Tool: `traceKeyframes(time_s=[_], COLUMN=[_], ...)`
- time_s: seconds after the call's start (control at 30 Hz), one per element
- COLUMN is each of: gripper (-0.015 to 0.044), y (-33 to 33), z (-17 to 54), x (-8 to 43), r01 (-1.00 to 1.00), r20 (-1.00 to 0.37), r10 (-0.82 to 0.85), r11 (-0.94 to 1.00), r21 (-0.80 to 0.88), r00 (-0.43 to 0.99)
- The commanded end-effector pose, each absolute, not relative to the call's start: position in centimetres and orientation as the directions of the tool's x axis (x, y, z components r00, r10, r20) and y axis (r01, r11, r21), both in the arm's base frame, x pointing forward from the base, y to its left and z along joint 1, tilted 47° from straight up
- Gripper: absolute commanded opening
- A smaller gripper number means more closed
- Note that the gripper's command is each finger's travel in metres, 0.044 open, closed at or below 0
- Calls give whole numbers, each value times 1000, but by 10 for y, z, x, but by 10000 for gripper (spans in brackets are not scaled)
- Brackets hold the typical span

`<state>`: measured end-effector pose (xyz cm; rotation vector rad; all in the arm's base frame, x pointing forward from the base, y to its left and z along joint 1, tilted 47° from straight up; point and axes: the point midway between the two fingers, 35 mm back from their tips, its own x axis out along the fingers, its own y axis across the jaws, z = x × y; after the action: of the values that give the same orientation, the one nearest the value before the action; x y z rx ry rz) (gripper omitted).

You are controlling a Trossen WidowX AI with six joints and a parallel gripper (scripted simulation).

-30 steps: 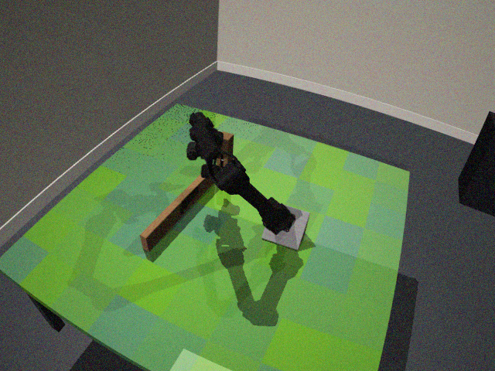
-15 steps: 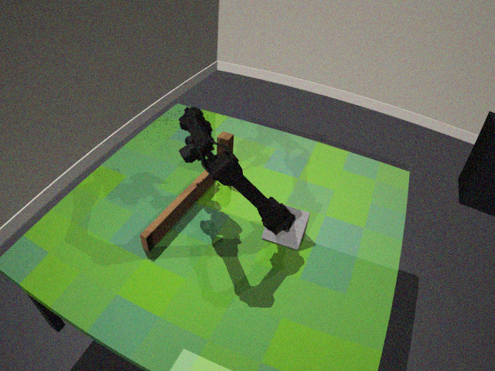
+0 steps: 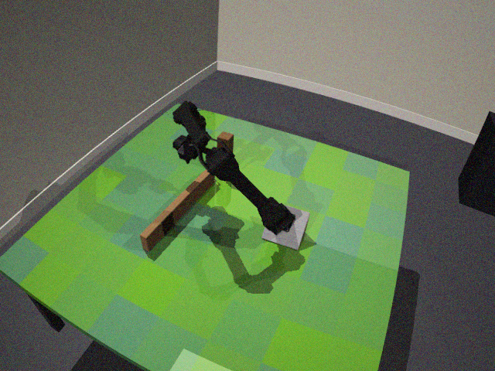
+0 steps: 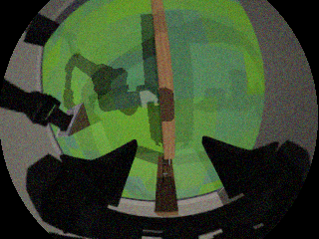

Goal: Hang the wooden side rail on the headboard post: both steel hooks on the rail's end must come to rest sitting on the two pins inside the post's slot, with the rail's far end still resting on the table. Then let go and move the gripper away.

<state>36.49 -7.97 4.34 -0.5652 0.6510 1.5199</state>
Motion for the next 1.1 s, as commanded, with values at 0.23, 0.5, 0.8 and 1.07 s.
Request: traceKeyframes(time_s=[0.23, 0.5, 0.8, 1.07], gripper=[440, 440, 440, 440], y=[-55, -44, -36, -27], z=[22, 11, 4, -5], x=[366, 365, 366, 366], r01=[-999, -999, -999, -999], r20=[-693, -693, -693, -693], r10=[719, 720, 720, 720], r11=[-25, -26, -25, -25], r21=[42, 42, 42, 41], r00=[-48, -47, -47, -47])
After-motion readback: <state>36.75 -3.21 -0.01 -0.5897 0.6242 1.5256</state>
